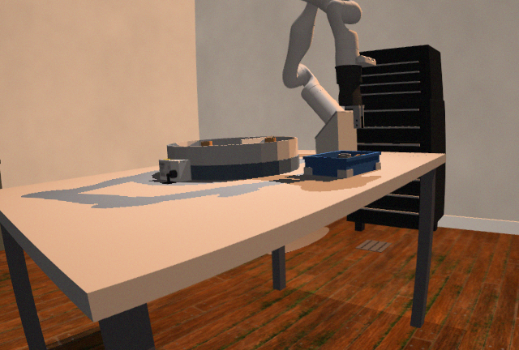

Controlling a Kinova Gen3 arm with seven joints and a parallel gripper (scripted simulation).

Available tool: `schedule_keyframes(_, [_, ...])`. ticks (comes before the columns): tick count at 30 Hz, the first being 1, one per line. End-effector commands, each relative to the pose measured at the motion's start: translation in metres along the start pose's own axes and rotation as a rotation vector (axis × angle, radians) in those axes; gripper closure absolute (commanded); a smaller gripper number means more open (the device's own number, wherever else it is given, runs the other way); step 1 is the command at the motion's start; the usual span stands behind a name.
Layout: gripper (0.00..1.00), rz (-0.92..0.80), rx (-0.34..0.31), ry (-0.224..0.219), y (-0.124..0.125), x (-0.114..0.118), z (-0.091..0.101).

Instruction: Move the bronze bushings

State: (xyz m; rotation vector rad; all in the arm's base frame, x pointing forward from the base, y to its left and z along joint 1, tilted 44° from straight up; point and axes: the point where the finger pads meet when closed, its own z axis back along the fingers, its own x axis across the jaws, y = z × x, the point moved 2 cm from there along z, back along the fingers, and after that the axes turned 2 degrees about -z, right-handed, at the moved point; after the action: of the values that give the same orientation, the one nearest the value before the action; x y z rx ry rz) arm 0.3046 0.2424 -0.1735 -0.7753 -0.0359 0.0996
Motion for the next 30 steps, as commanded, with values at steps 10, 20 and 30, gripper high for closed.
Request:
schedule_keyframes(10, [0.64, 0.0, 0.002, -0.001, 0.001, 0.0, 0.001])
schedule_keyframes(20, [0.64, 0.0, 0.002, -0.001, 0.001, 0.0, -0.002])
schedule_keyframes(30, [0.64, 0.0, 0.002, -0.001, 0.001, 0.0, -0.032])
